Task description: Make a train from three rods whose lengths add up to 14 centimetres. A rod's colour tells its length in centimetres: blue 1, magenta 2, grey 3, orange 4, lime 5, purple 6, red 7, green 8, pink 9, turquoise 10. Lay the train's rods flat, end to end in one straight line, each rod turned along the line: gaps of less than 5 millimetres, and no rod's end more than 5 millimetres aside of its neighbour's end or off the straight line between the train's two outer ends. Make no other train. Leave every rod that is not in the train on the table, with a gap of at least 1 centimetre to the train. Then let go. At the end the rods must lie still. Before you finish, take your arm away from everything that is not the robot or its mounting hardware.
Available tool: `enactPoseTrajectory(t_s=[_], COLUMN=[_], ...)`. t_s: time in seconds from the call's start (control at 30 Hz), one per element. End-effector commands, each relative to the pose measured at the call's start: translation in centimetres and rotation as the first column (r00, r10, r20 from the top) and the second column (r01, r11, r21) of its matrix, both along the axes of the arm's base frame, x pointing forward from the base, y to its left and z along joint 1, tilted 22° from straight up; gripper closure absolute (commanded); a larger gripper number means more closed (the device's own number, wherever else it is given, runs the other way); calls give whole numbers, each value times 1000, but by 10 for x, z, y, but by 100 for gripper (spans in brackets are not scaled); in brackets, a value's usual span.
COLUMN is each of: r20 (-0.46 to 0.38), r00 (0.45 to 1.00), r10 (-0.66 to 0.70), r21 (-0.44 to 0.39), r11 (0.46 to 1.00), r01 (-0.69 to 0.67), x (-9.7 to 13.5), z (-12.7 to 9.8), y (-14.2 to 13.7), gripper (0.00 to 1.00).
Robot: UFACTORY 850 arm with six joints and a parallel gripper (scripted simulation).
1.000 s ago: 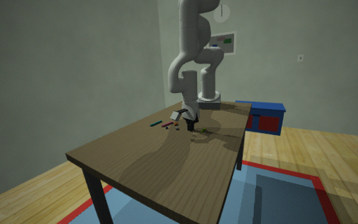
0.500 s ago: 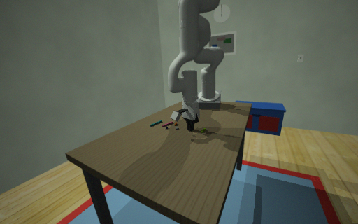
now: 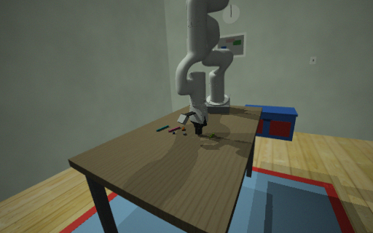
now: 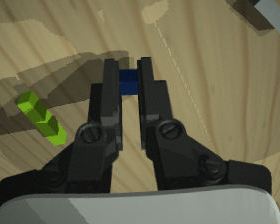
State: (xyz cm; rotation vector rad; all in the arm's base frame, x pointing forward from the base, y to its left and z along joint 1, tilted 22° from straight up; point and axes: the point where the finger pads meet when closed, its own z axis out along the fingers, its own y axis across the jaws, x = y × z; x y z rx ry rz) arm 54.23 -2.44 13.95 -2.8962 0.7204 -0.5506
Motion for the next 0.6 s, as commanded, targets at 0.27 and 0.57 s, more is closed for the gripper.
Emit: enactPoseTrajectory(t_s=[0.27, 0.57], r20=[-2, -2], r00=[1000, 1000], r10=[1, 1], r21=[2, 2], r11=[1000, 1000], r01=[-1, -1], x=[-2, -5], z=[8, 16], y=[0, 0], gripper=[96, 96])
